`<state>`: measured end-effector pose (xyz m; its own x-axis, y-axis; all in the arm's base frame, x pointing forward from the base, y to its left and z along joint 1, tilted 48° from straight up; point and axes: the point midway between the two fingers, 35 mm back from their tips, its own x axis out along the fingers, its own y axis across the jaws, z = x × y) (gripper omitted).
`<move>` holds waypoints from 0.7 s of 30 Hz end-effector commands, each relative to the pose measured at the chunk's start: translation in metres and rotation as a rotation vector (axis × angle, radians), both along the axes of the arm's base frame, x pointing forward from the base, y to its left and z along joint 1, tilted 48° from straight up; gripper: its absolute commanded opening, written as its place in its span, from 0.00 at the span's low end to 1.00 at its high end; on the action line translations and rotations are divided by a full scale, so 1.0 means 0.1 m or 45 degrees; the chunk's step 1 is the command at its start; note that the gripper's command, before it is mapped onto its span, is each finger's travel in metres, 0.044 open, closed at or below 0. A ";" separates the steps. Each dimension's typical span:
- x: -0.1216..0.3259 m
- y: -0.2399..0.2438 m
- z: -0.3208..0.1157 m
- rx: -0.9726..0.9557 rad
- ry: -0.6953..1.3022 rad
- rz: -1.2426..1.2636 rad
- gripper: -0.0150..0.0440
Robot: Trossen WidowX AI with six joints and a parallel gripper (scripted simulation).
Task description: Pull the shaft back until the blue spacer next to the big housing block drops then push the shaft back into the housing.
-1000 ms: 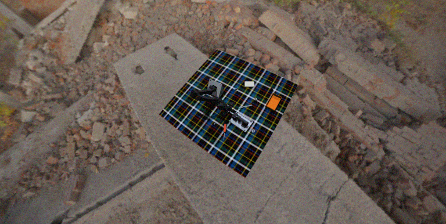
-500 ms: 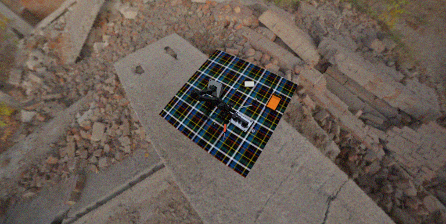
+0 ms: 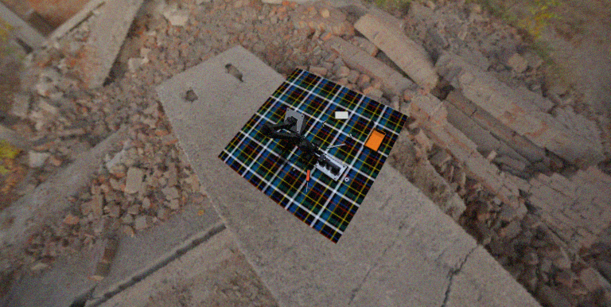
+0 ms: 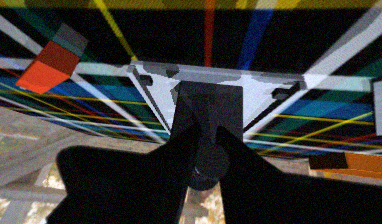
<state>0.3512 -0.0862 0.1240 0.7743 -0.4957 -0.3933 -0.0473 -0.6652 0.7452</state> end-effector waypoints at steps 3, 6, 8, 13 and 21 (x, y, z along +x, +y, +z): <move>0.03 0.01 0.00 0.005 -0.003 0.001 0.25; 0.04 0.01 0.00 0.005 -0.003 0.001 0.25; 0.05 0.01 0.00 0.005 -0.003 0.001 0.25; 0.06 0.01 0.00 0.005 -0.003 0.001 0.25; 0.08 0.01 0.01 0.005 -0.003 0.001 0.25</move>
<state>0.3564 -0.0859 0.1244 0.7740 -0.4960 -0.3936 -0.0472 -0.6651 0.7453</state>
